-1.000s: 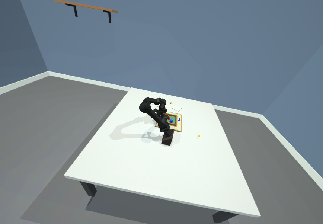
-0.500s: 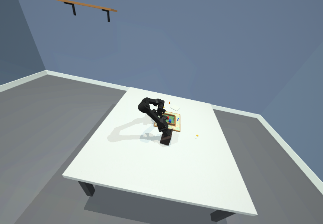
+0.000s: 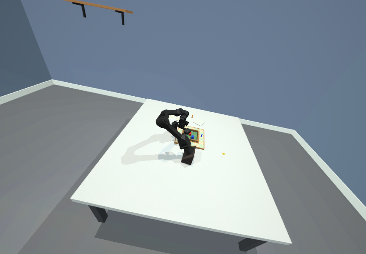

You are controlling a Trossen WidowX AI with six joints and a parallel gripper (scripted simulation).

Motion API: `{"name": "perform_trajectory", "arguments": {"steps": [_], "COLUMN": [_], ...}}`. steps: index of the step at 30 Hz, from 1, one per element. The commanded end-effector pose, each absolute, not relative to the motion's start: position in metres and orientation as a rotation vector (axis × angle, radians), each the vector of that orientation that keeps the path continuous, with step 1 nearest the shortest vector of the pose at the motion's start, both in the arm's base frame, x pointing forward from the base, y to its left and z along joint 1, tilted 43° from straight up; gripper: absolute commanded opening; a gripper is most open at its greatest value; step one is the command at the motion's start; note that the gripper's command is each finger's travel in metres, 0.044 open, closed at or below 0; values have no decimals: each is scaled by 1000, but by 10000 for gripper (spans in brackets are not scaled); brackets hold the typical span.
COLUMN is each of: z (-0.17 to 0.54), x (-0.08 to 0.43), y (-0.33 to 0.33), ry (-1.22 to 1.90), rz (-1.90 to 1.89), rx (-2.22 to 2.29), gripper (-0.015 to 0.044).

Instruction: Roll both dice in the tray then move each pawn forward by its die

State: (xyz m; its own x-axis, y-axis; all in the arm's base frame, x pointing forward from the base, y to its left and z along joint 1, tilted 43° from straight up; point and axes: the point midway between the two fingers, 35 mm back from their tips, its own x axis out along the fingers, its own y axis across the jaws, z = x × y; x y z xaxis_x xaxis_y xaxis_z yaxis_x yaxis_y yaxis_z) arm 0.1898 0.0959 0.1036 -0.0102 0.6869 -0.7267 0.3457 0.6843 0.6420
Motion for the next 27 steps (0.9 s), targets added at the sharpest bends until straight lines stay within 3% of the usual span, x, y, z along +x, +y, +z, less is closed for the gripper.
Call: {"name": "perform_trajectory", "arguments": {"steps": [1,2,11,19,27], "z": [113,113,82,18,-28], "x": [189,189,255,300,307], "y": [88,88,38,-33,-71], "ry": [1614,1614,1634,1659,1672], "rz": [338,338,238,155,121], "rx": [853,853,913,990,1040], "gripper": [440,440,204,200,200]}}
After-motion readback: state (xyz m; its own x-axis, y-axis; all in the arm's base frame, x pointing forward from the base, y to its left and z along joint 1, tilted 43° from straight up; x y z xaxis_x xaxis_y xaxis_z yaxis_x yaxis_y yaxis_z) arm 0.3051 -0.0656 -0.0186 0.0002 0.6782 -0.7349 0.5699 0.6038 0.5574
